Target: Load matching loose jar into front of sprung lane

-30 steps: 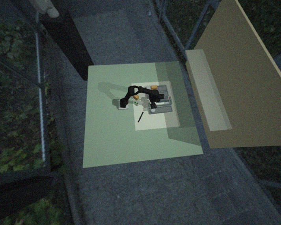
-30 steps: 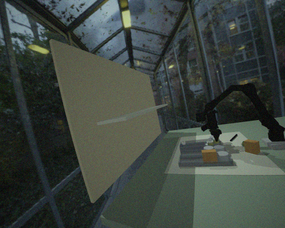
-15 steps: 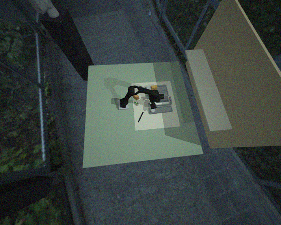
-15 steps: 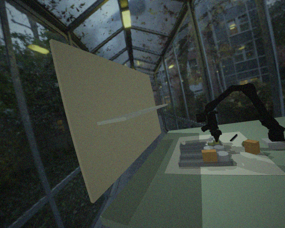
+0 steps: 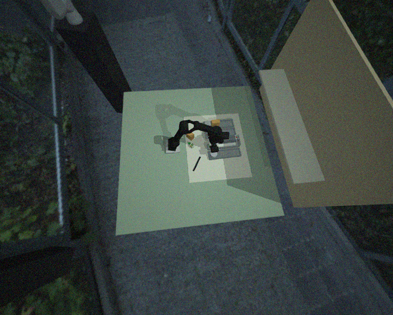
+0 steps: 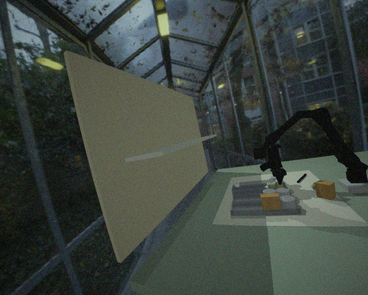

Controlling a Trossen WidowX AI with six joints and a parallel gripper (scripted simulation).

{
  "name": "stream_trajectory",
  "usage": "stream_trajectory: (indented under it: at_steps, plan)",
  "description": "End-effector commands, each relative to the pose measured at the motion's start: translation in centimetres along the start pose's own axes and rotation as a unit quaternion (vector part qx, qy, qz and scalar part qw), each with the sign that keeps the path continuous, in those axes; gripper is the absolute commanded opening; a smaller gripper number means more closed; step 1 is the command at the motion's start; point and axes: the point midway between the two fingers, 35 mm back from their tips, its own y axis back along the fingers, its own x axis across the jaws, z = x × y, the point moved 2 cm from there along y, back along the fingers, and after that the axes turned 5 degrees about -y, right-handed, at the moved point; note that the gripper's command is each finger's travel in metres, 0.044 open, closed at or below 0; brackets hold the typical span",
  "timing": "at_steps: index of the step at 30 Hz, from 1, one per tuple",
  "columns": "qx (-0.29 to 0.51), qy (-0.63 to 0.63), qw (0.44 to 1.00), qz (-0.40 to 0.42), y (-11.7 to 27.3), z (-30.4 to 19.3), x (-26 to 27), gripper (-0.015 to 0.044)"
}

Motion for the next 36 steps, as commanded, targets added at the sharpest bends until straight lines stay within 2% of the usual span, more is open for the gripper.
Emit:
stream_trajectory:
  at_steps: [1,36]
  plan:
    - [-0.013,-0.003,1.000,0.001,-0.06,0.53,0.01,0.0000]
    - [-0.013,-0.003,1.000,0.001,-1.00,0.26,-0.01,0.0000]
